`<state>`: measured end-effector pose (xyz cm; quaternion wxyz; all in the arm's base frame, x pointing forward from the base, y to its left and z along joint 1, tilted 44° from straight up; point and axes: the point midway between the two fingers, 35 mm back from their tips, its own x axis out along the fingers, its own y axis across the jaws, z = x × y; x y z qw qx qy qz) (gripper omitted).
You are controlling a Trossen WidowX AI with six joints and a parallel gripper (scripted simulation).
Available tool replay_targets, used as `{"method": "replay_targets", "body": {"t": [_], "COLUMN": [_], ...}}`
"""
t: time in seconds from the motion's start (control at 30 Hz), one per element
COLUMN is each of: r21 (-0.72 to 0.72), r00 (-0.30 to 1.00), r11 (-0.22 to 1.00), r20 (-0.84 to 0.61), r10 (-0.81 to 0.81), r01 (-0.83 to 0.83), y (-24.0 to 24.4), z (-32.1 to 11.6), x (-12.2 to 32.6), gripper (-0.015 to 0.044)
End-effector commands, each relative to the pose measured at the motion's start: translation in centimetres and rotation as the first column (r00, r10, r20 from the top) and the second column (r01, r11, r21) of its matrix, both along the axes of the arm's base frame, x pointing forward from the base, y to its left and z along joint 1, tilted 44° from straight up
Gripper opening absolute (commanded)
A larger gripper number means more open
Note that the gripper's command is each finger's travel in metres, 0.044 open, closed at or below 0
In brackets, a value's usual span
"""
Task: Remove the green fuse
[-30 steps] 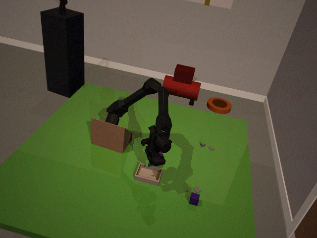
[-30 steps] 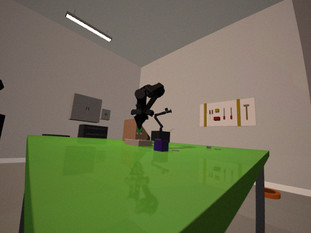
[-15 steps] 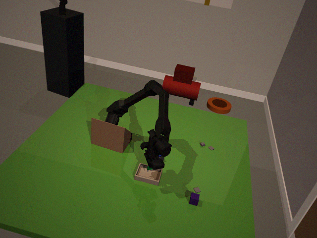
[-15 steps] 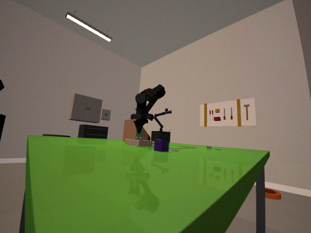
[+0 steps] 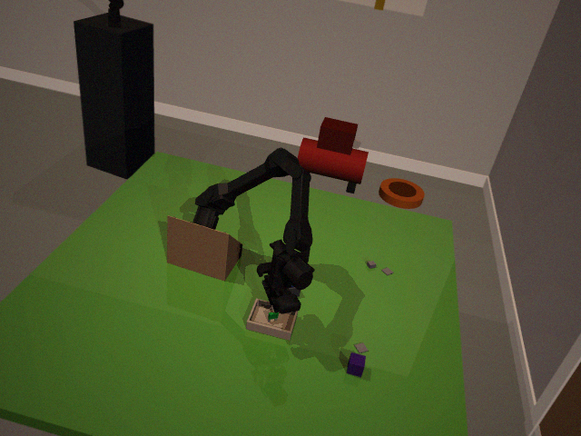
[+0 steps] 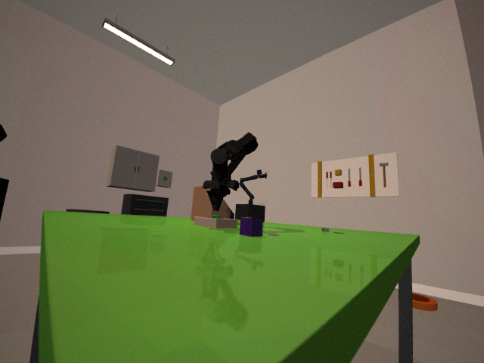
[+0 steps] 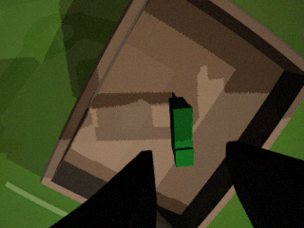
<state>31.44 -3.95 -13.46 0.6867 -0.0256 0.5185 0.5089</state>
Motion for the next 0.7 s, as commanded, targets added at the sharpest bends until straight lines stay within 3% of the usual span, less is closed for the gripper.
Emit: {"method": "replay_targets", "body": {"t": [0.0,0.13,0.27,0.67], "r21": [-0.001,-0.001,0.002,0.005], "r00": [1.000,1.000,1.000,1.000], "r11": [1.000,1.000,1.000,1.000], "r20": [0.001,0.001,-0.004,-0.006], "r10": [0.000,0.000,-0.006,-0.013], "r01": [0.000,0.000,0.006,0.013], "y": [0.0,-0.2,-2.6,-2.5], "z": [0.0,0.2,2.8,2.8], "x": [0.0,0.1,0.2,0.2], "gripper": [0.0236,0.0330,0.0330,0.0330]}}
